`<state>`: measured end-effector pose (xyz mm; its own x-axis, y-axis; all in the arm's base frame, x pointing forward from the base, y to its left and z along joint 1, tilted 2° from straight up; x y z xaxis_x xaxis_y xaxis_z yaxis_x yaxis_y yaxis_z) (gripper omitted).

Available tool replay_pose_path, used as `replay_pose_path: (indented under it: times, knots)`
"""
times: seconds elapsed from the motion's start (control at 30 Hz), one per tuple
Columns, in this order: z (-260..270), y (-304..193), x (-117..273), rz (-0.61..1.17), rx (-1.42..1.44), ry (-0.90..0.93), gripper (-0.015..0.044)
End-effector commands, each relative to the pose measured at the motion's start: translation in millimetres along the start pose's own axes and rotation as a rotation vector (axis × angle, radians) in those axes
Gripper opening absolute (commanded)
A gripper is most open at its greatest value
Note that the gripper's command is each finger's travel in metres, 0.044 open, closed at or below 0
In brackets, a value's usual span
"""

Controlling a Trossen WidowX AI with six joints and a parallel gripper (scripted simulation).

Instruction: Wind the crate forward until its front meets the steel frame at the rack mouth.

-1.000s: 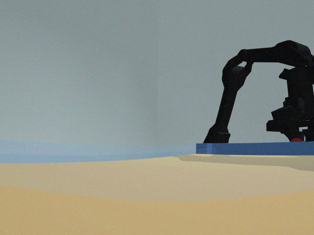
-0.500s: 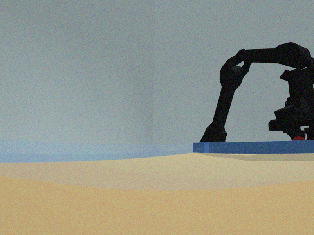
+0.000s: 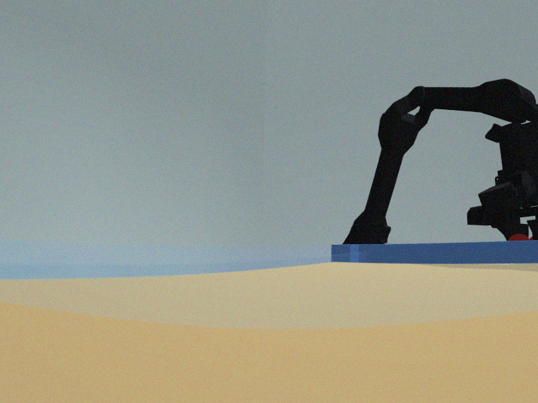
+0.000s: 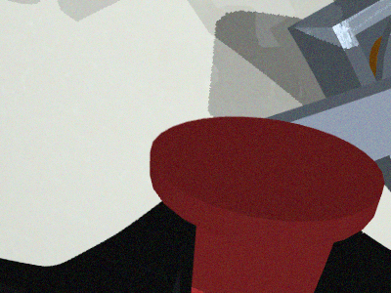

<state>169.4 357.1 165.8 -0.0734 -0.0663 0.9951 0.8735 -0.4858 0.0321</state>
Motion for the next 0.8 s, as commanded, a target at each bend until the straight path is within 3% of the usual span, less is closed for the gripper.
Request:
replay_pose_path:
  times: [0.0, 0.77]
  knots:
    - [-9.4, -18.3, -0.6, 0.037, 0.018, -0.023, 0.0000]
    - [-35.2, -43.6, 0.4, 0.040, 0.018, -0.025, 0.0000]
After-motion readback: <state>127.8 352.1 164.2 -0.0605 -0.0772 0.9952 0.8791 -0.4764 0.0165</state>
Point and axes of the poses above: the point midway between the two fingers, 35 mm back from their tips, its own x axis back along the fingers, its own z axis across the jaws, y = z × x, the point moved 6 cm from there along x, back along the fingers, and after that the axes turned 4 degrees about x, right-handed, at the moved point
